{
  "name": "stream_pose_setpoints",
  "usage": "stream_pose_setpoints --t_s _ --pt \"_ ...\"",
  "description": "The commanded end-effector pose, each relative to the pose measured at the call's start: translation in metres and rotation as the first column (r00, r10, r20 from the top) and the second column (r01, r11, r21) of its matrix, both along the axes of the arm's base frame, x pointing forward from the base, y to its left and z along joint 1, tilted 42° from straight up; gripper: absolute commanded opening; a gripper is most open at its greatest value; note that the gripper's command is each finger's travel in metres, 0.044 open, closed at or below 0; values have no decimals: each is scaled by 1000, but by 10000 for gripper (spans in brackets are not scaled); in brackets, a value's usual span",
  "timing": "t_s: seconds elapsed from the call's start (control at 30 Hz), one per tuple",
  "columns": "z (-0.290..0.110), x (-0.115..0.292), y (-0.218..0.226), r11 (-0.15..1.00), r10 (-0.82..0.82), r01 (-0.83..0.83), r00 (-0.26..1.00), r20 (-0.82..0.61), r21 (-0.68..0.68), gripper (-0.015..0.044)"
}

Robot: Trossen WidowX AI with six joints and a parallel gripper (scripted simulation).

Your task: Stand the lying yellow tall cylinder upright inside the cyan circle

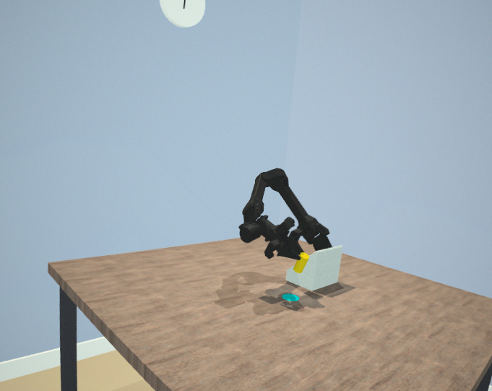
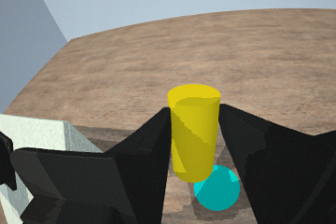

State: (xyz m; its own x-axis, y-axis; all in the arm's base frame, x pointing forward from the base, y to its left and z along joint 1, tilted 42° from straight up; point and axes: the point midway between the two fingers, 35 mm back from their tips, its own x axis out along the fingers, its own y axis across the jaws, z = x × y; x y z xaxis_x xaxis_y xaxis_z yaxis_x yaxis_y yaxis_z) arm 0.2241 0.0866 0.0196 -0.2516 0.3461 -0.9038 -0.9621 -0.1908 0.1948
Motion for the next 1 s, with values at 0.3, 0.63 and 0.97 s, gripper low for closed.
stream_pose_setpoints --t_s 0.3,0.63,0.97 --pt "6 3 -1 994 -15 11 999 38 104 105" --pt "11 7 -3 984 -28 15 997 74 176 105" --pt "16 10 -5 969 -44 15 993 113 245 105"
